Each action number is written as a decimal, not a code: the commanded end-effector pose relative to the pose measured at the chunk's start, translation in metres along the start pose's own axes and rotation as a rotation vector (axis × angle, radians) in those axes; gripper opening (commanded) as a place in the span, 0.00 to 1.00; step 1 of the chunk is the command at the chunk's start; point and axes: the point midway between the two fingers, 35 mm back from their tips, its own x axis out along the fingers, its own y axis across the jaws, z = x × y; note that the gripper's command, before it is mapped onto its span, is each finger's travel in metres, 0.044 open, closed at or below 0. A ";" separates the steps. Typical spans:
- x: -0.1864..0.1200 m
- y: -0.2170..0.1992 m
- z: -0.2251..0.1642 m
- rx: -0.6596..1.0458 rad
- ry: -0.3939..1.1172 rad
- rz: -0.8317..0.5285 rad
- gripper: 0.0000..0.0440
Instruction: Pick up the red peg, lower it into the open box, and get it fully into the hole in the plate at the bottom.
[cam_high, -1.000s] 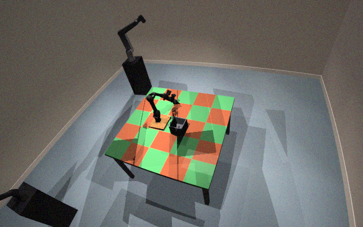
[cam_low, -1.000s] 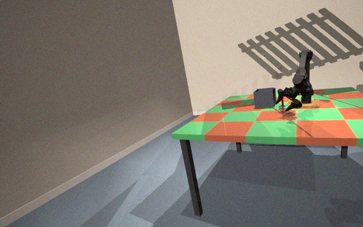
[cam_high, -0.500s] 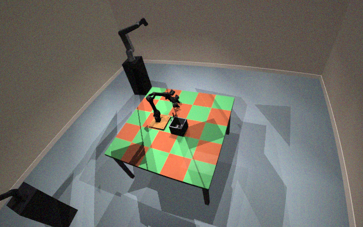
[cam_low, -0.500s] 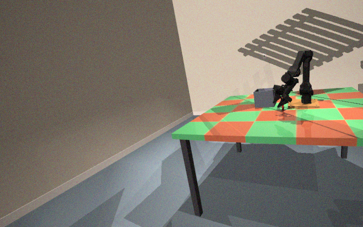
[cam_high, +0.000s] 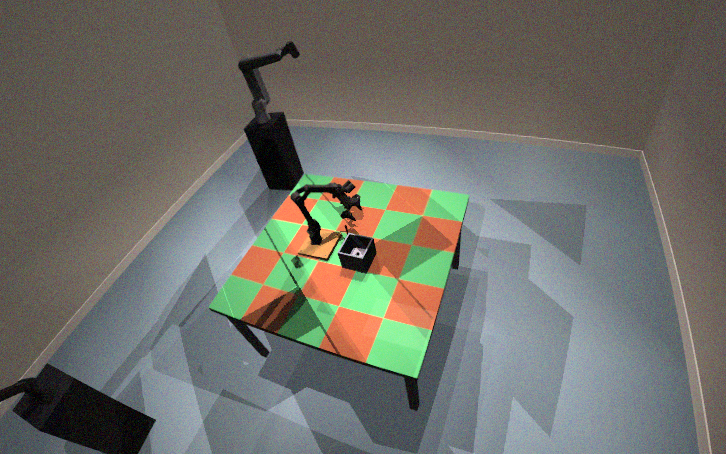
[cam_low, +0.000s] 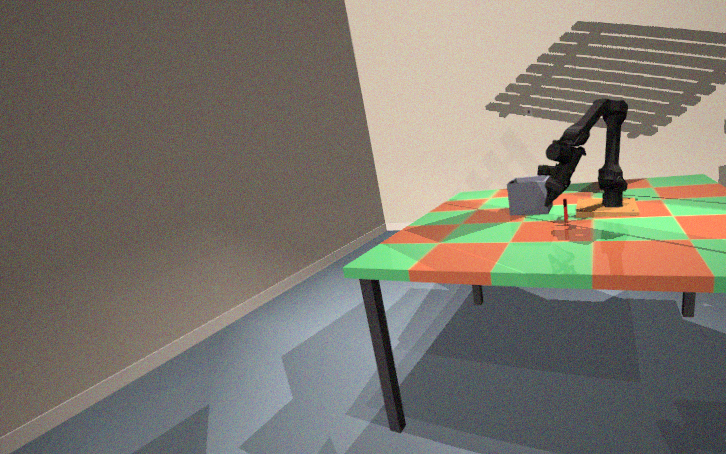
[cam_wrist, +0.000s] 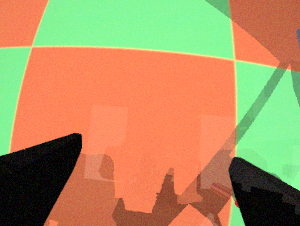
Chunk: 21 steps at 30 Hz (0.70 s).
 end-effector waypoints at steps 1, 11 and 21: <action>-0.003 -0.012 0.003 0.113 0.042 -0.026 0.98; -0.013 -0.051 0.004 0.427 0.163 -0.136 0.96; -0.027 -0.084 -0.006 0.709 0.287 -0.248 0.94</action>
